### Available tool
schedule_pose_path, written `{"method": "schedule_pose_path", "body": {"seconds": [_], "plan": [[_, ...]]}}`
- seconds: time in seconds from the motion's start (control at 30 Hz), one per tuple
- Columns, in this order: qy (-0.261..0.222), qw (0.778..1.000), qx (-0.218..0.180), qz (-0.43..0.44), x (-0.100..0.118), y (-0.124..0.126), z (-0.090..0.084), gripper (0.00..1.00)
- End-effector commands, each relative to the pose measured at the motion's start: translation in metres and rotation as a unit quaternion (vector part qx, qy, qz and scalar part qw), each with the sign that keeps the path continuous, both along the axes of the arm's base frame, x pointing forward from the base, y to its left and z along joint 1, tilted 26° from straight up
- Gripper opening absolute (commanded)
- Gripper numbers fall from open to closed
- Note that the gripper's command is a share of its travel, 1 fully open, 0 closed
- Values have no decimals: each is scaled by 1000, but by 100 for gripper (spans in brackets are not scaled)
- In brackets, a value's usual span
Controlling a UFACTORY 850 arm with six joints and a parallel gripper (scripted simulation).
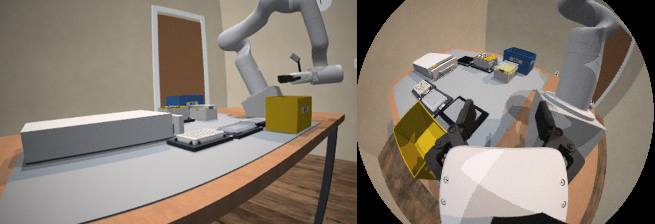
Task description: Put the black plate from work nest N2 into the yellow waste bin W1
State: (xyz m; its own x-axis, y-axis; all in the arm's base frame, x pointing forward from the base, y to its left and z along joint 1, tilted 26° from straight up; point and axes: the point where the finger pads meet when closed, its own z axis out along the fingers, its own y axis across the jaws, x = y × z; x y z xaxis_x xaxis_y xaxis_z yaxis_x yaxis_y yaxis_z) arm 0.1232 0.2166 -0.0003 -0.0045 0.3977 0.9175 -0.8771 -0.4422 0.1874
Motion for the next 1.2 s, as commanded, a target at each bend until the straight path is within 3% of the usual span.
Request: {"method": "schedule_pose_path", "body": {"seconds": [0.0,0.53,0.97,1.17], "plan": [[0,1000,1,0,0,1,0,100],[0,1000,1,0,0,1,0,100],[173,977,66,-109,57,3,21,100],[224,962,88,-131,72,2,27,100]]}}
